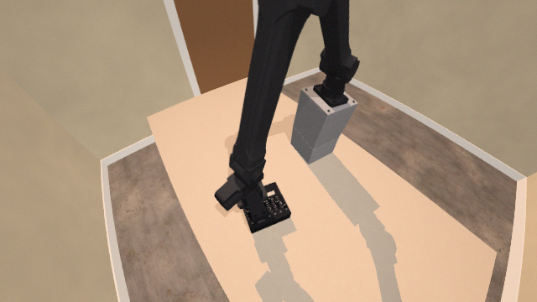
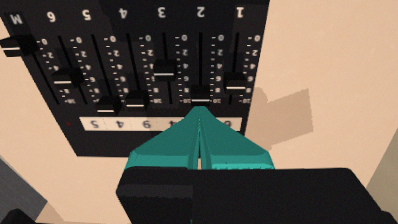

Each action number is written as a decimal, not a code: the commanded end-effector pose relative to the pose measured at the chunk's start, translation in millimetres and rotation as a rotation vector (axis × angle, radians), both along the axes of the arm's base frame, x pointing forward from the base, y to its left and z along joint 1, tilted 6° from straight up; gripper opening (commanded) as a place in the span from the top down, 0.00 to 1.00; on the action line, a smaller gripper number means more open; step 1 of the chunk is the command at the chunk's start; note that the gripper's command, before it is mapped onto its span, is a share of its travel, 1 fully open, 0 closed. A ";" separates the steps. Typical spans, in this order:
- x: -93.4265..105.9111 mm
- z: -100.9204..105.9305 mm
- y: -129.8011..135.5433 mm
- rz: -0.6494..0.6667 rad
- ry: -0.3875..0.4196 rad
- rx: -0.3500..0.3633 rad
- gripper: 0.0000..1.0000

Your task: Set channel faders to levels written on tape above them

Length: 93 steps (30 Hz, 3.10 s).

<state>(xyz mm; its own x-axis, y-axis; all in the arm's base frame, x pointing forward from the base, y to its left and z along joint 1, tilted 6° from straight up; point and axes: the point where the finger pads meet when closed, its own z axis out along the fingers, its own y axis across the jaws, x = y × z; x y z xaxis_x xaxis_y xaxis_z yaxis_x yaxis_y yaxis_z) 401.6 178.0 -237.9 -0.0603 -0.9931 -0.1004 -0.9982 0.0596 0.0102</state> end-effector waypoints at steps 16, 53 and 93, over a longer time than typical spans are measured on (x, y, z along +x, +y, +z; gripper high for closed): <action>8.5 1.5 17.6 0.006 -0.010 0.012 1.00; 8.4 1.8 21.9 0.004 -0.008 0.012 1.00; 8.7 1.8 18.1 0.012 -0.014 0.013 1.00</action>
<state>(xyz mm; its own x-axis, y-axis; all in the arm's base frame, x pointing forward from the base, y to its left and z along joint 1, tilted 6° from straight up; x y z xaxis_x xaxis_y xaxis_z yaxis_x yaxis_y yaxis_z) 402.4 191.9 -236.5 -0.0592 -0.9931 -0.1009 -0.9982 0.0585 0.0097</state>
